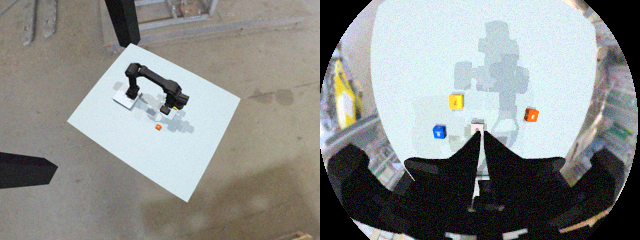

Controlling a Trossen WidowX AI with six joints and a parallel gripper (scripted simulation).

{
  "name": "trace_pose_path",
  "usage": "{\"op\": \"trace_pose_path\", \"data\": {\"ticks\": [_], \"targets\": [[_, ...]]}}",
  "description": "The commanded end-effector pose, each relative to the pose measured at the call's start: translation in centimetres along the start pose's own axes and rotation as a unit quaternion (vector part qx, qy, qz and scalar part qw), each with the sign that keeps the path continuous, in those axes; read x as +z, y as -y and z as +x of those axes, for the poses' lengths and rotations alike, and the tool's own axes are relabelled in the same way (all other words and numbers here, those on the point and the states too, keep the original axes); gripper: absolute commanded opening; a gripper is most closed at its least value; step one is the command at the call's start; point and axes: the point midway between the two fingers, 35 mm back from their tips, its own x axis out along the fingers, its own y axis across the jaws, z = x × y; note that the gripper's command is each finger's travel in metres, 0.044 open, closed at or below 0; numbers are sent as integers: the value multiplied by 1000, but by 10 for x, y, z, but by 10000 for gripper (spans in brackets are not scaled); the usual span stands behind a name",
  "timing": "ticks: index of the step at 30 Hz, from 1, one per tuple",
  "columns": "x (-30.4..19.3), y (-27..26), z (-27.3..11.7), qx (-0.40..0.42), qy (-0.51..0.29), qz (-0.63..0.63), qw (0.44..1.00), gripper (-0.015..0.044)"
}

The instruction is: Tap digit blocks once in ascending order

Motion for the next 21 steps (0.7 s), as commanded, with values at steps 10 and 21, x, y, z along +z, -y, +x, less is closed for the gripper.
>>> {"op": "trace_pose_path", "data": {"ticks": [10,21], "targets": [[-62,-114,-1,5,-2,3,1000,20],[-63,-115,80,5,-2,3,1000,20]]}}
